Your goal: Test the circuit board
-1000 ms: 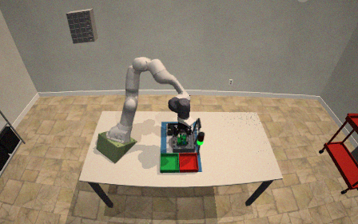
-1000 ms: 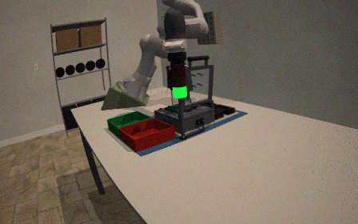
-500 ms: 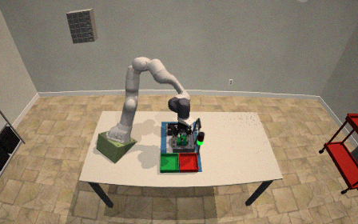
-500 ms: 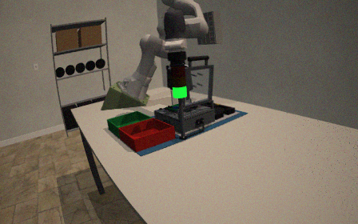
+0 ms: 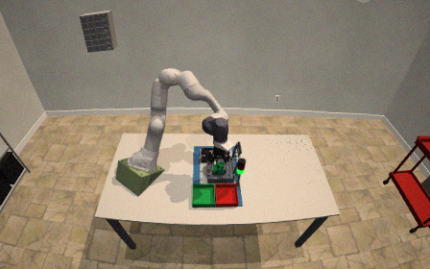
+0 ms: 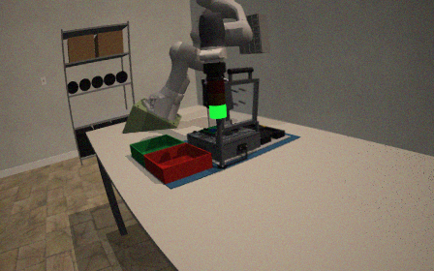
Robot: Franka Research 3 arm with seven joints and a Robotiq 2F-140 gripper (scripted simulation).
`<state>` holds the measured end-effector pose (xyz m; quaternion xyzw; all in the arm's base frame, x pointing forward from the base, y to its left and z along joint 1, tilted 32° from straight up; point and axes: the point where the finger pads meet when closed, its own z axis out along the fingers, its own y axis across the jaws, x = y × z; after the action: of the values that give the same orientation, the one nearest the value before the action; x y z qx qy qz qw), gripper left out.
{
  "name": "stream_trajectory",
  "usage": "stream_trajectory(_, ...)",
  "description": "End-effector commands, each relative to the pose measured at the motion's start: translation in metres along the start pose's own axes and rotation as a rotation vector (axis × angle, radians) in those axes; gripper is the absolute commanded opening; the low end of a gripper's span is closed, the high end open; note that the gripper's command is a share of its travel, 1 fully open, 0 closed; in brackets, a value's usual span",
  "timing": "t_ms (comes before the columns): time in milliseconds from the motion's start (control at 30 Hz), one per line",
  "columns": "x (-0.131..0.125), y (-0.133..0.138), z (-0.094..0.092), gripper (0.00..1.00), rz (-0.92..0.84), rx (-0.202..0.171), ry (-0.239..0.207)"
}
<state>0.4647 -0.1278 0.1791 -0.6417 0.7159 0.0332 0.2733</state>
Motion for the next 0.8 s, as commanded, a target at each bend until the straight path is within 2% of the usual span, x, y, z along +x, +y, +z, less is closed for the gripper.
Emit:
stream_trajectory(0,0.0004,0.0012,-0.0008,0.49,0.004,-0.001,-0.001)
stream_trajectory(767,0.0004,0.0012,-0.0008,0.47,0.004,-0.001,-0.001)
